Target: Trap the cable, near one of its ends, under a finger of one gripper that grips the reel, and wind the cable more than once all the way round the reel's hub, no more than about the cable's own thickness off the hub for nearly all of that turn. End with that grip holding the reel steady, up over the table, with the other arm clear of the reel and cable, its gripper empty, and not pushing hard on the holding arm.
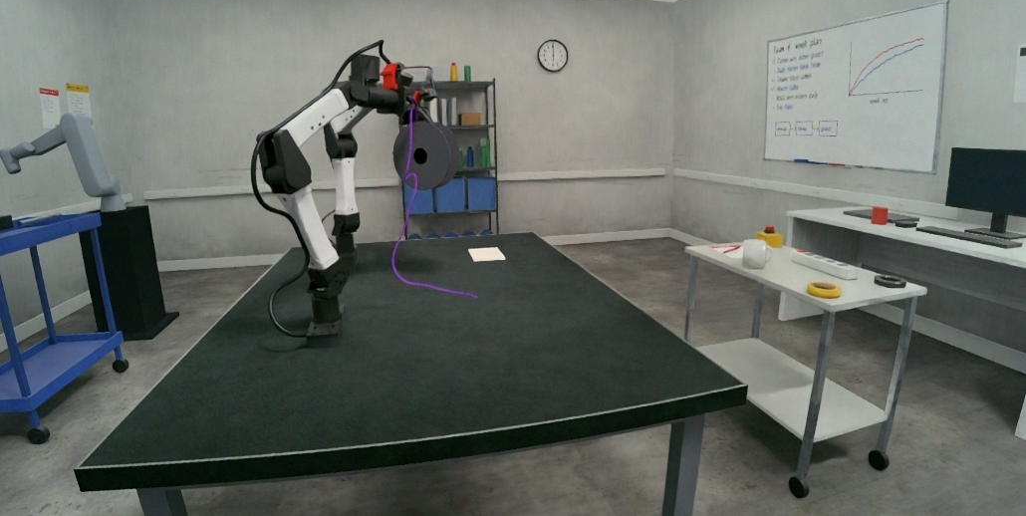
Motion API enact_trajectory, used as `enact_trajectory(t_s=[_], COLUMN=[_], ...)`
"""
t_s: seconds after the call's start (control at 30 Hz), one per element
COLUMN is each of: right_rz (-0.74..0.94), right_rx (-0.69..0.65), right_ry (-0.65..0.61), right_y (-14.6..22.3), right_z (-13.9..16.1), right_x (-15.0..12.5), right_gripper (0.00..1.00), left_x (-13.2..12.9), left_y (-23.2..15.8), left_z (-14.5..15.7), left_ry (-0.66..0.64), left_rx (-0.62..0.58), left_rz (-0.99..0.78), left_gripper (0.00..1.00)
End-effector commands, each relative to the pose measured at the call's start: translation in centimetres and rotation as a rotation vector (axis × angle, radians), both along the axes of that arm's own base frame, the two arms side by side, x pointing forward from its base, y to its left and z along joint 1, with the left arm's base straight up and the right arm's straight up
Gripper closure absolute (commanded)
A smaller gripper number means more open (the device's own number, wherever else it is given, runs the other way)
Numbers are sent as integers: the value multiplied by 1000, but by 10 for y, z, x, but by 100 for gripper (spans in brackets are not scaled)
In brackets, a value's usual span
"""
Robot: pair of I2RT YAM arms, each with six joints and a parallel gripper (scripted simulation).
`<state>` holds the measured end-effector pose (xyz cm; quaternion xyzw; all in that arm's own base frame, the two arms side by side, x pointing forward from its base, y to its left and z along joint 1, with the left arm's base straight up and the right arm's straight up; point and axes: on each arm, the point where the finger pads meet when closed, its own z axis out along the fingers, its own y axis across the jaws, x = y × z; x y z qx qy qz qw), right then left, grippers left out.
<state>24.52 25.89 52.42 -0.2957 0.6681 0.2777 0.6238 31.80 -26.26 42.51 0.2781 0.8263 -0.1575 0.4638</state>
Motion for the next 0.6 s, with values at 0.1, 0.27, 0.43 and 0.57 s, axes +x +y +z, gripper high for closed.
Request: enact_trajectory(t_s=[0.1, 0.27, 0.43, 0.57], right_rz=[75, 75, 74, 75], right_rx=[68, 51, 47, 55], right_ry=[-58, -31, -22, -38], right_y=[-12, -22, -27, -27], right_z=[28, 6, -9, -4], right_x=[7, 29, 54, 64], right_gripper=[100, 100, 100, 100], left_x=[4, 3, 3, 3], left_y=[2, 4, 4, 4], left_z=[12, 7, 6, 7], left_ry=[-31, -17, -16, -17], left_rx=[-15, -2, -1, -2], left_rz=[13, 15, 15, 15], left_gripper=[100, 100, 100, 100])
